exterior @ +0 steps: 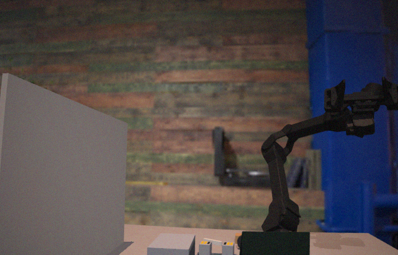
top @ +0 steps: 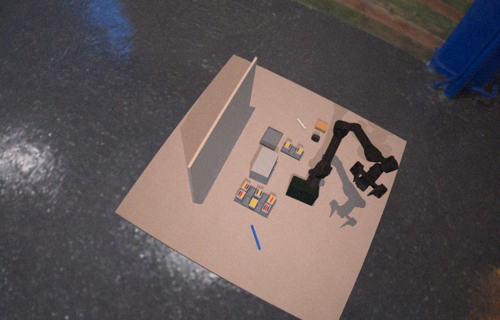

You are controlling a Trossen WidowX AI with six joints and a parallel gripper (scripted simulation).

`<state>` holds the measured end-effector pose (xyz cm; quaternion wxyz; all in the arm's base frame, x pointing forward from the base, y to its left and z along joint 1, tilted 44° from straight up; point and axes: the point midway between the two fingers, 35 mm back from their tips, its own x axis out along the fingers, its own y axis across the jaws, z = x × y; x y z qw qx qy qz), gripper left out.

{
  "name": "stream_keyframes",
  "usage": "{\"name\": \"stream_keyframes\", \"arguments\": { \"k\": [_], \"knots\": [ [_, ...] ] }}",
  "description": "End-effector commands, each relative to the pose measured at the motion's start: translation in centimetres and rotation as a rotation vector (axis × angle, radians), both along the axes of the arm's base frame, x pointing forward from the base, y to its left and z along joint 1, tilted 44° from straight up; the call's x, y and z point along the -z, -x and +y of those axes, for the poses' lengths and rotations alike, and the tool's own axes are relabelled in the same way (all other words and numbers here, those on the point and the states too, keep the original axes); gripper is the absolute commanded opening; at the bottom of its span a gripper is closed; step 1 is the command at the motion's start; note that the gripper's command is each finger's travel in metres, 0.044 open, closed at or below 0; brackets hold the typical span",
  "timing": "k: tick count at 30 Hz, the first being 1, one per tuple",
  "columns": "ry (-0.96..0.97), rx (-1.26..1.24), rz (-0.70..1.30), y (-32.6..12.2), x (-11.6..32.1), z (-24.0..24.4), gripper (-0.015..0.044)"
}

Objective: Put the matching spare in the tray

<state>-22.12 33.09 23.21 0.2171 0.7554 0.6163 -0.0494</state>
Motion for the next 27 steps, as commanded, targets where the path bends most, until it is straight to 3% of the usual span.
{"name": "stream_keyframes", "arguments": {
  "k": [1,7,16,23,27],
  "knots": [
    [0.0,0.0,0.0,0.0,0.0,0.0,0.0426],
    [0.003,0.007,0.002,-0.2,0.1,0.2,0.044],
    [0.014,0.36,0.241,-8.4,3.1,5.0,0.044],
    [-0.097,0.82,0.505,-20.2,5.1,7.3,0.044],
    [-0.163,0.993,0.606,-24.4,5.9,7.3,0.044]
  ]
}}
